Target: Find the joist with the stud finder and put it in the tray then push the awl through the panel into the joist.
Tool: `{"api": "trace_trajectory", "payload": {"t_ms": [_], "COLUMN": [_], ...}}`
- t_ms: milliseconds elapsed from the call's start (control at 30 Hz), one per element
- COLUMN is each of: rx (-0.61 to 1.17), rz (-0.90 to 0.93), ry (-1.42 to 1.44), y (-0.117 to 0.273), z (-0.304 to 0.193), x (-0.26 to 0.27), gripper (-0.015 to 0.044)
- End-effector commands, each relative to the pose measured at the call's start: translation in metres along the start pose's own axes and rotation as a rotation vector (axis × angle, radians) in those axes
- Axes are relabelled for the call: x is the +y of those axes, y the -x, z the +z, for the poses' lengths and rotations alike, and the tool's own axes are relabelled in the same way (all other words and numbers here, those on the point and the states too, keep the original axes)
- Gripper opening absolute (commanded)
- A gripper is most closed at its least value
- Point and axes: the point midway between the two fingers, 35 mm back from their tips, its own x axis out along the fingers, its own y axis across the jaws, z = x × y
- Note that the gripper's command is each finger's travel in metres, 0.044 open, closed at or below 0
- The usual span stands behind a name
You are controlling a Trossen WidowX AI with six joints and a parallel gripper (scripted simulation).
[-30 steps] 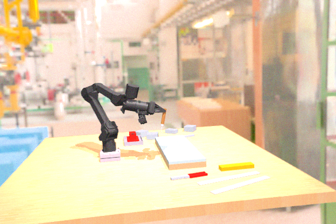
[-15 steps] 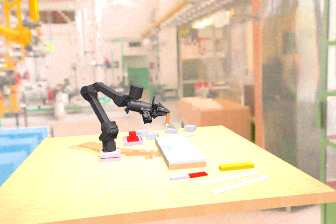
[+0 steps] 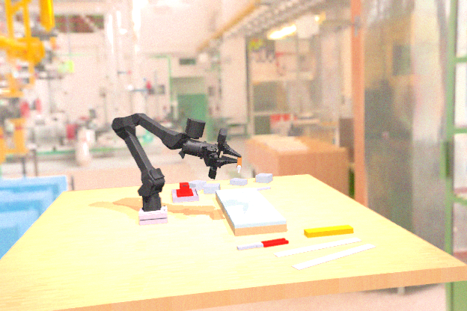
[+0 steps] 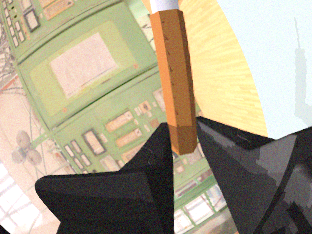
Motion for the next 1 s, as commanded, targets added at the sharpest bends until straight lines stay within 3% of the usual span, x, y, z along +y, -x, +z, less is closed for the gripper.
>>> {"api": "trace_trajectory", "payload": {"t_ms": [0,967], "rx": [-0.023,-0.178], "rz": [0.010,-0.039], "ry": [0.157,1.235], "y": [-0.006,-0.038], "z": [-0.001,-0.017], "x": [0.002,-0.004], "gripper": [0.0000,0.0000]}}
